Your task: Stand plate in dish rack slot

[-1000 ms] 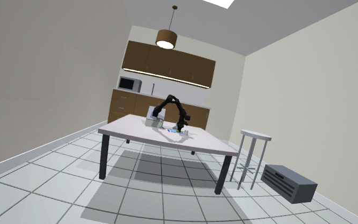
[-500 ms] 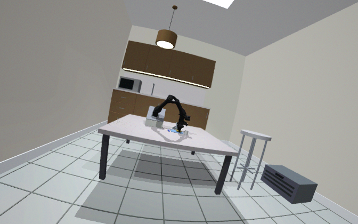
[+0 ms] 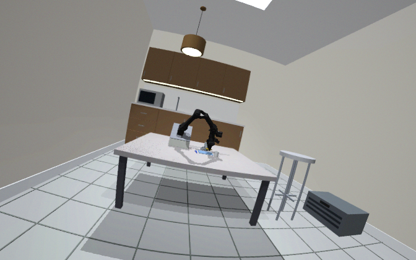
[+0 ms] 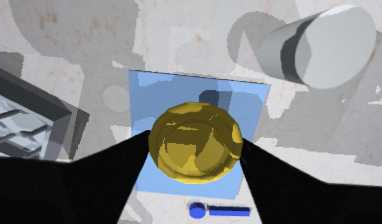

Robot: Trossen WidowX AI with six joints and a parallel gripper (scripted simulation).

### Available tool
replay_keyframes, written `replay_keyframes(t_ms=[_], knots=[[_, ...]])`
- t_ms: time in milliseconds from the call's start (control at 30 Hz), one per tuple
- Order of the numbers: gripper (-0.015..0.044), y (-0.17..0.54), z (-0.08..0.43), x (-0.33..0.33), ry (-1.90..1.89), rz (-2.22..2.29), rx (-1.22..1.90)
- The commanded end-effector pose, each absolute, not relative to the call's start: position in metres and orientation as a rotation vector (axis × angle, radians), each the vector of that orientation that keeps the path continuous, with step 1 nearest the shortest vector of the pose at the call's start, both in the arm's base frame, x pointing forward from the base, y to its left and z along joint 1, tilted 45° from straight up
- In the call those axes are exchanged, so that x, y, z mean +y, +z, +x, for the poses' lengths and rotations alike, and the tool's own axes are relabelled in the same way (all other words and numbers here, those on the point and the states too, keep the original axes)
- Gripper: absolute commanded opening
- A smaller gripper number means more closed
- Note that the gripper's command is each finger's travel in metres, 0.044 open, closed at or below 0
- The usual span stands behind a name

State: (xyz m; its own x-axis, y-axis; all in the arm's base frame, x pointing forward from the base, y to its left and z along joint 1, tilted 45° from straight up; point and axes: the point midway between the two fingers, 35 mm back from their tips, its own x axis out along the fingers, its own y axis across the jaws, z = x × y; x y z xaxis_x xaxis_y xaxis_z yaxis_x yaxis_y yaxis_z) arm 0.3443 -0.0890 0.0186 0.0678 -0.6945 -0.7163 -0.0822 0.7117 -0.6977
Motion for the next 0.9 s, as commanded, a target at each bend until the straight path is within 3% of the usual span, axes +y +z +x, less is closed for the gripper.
replay_keyframes(t_ms=[0, 867], knots=[[0.0000, 0.035, 0.348, -0.072, -0.518, -0.670, 1.441], [0.0000, 0.116, 0.343, 0.015, -0.523, -0.684, 1.446]])
